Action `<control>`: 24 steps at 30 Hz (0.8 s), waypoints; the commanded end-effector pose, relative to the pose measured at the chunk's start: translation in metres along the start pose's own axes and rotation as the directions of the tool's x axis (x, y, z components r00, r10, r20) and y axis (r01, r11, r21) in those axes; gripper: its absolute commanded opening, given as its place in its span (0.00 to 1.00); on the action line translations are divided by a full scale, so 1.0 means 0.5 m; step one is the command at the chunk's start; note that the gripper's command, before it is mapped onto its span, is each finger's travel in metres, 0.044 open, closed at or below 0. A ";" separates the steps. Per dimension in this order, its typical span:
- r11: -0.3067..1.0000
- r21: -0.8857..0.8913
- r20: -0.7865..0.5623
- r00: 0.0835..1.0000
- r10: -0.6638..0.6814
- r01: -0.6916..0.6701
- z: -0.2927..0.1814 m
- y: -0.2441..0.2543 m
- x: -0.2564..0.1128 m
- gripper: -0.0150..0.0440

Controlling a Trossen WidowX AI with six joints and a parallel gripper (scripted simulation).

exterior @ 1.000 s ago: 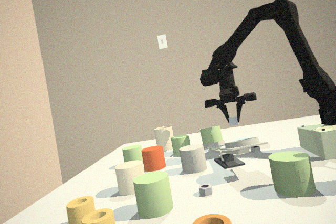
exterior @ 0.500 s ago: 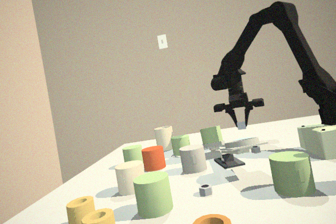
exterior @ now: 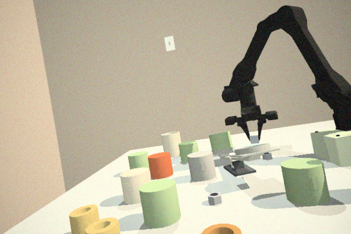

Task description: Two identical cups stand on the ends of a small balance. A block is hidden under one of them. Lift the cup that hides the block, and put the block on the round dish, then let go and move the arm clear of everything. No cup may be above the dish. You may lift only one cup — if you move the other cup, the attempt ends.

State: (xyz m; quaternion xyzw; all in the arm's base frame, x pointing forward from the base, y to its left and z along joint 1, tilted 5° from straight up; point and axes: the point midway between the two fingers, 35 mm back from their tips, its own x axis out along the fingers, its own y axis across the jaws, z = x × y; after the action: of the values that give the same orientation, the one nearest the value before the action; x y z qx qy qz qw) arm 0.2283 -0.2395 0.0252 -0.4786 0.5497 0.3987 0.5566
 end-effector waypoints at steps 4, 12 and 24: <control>1.000 -0.007 0.009 1.000 0.004 -0.004 0.003 0.002 0.026 0.25; 1.000 0.000 0.001 1.000 0.002 -0.002 0.001 0.001 0.020 0.52; 1.000 -0.003 0.005 1.000 0.003 -0.003 0.000 -0.001 -0.036 1.00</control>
State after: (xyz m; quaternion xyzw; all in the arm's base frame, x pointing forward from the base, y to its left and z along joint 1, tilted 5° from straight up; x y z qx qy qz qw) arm 0.2254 -0.2365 0.0187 -0.4692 0.5511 0.4087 0.5560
